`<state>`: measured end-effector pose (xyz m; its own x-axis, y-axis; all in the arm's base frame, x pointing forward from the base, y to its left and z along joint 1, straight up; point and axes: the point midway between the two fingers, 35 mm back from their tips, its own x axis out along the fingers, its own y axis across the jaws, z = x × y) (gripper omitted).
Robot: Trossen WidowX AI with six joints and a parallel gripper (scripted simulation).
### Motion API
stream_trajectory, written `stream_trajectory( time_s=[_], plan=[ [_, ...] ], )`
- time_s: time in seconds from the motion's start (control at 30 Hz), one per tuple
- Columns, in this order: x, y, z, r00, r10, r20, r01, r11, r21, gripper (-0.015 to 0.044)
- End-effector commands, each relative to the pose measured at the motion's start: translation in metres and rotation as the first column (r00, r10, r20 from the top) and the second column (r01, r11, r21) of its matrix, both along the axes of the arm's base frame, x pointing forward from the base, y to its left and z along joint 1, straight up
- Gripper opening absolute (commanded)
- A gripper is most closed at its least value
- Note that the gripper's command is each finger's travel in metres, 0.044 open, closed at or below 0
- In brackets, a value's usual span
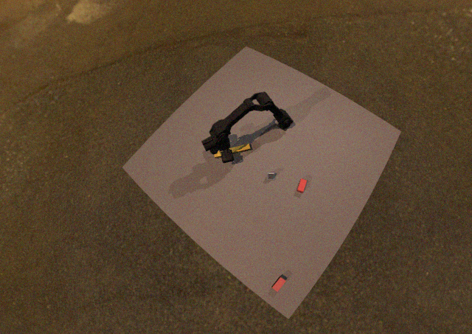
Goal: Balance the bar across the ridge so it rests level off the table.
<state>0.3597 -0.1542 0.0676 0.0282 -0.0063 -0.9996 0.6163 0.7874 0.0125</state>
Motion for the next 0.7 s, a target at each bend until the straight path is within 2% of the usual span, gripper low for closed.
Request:
stream_trajectory(
  time_s=[0.0,0.67],
  plan=[
    [0.001,0.0,0.011,1.0,-0.001,0.001,0.001,1.0,-0.002,0.0],
    [-0.001,0.0,0.062,1.0,-0.004,0.0,0.004,1.0,-0.005,0.0]
  ],
)
